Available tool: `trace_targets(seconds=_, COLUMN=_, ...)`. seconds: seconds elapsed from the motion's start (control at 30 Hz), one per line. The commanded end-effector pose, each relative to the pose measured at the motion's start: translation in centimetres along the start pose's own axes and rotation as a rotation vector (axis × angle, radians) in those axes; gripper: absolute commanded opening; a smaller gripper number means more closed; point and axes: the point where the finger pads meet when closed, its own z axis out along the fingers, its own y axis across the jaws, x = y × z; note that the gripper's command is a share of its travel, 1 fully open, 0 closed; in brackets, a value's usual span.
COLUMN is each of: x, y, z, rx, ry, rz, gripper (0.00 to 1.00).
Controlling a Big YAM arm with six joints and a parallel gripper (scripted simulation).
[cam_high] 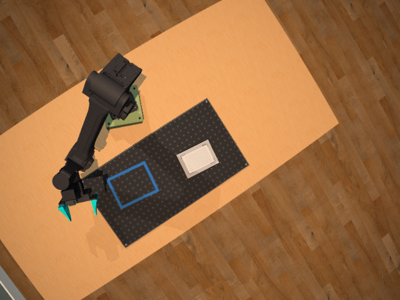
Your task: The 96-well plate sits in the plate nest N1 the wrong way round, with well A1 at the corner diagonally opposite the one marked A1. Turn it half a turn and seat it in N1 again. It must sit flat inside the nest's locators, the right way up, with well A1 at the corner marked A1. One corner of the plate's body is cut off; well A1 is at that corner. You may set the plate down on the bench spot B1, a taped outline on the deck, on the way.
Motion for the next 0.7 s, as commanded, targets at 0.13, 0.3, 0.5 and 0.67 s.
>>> trace_targets(seconds=0.13, x=-2.5, y=1.7, z=3.2, rx=-0.059, ry=0.014, rz=-0.095, gripper=1.00)
trace_targets(seconds=0.3, x=-2.1, y=3.7, z=4.8, rx=-0.108, ry=0.068, rz=-0.128, gripper=1.00)
trace_targets(seconds=0.5, x=-0.6, y=5.3, z=6.2, rx=-0.130, ry=0.109, rz=-0.125, gripper=1.00)
trace_targets(seconds=0.67, x=0.4, y=7.7, z=7.3, rx=-0.161, ry=0.135, rz=-0.153, gripper=1.00)
